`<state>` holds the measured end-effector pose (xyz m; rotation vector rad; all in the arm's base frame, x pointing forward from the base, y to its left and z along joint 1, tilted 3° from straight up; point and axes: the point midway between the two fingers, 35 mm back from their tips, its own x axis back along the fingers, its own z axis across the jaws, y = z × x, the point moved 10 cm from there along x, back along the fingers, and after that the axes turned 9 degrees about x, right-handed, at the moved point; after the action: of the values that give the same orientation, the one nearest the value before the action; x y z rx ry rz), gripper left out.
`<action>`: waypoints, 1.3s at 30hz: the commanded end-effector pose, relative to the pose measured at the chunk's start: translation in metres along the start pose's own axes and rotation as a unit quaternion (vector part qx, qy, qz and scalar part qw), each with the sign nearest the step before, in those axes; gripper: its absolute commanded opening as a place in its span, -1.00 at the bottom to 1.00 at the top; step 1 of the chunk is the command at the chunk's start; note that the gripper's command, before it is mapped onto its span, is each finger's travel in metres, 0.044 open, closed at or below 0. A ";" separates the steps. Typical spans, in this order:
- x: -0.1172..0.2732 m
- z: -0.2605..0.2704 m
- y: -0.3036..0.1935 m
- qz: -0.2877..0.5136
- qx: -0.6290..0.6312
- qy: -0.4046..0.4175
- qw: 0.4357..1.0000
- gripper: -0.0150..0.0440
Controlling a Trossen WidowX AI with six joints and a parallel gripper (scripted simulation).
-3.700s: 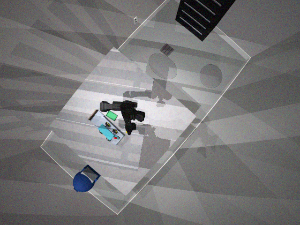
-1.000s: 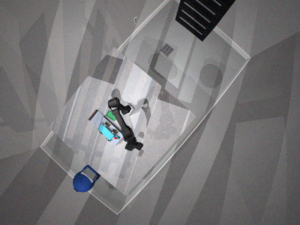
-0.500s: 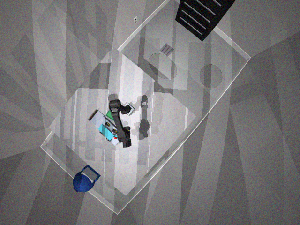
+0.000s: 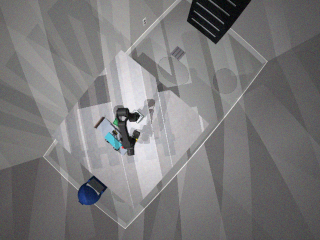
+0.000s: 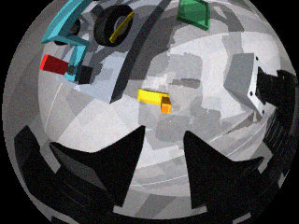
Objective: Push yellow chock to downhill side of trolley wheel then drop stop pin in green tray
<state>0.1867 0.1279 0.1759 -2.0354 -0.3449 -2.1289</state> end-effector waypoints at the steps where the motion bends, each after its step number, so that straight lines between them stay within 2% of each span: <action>1: -0.003 -0.001 0.001 0.001 -0.009 -0.008 1.000 0.15; 14: -0.044 -0.002 0.001 0.000 -0.009 -0.008 1.000 0.15; 39: -0.077 -0.003 0.001 0.000 -0.009 -0.008 1.000 0.15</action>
<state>0.1902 0.1250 0.1054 -2.0517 -0.3244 -2.1383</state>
